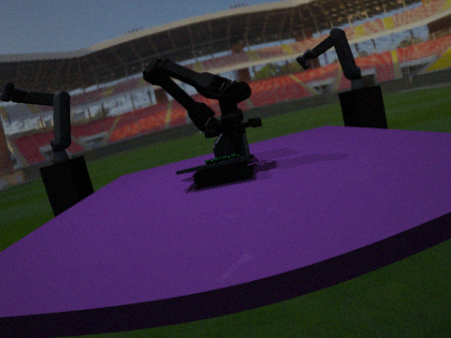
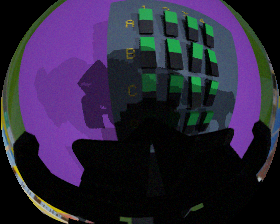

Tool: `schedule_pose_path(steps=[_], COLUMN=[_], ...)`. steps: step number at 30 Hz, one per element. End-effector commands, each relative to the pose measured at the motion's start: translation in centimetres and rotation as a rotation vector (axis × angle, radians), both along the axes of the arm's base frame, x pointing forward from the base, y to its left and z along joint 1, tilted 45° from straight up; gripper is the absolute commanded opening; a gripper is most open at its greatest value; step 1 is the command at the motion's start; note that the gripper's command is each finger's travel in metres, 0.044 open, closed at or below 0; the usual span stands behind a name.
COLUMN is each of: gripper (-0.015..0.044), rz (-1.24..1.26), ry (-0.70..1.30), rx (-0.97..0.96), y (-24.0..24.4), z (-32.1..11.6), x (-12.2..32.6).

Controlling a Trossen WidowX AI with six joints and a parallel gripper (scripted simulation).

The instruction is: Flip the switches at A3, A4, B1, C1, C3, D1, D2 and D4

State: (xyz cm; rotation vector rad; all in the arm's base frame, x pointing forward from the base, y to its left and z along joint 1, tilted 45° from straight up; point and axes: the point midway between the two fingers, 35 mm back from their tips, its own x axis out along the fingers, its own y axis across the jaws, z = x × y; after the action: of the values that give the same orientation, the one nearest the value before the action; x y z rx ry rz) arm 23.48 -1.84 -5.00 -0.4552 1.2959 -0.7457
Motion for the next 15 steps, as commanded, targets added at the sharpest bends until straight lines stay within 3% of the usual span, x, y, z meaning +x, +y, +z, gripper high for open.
schedule_pose_path(steps=[1, 15], gripper=[0.0, 0.0], rz=[0.004, 0.004], ry=[0.001, 0.001], rx=[-0.003, -0.003], y=[-0.07, -0.21], z=[-0.03, -0.16], x=[0.03, 0.05])
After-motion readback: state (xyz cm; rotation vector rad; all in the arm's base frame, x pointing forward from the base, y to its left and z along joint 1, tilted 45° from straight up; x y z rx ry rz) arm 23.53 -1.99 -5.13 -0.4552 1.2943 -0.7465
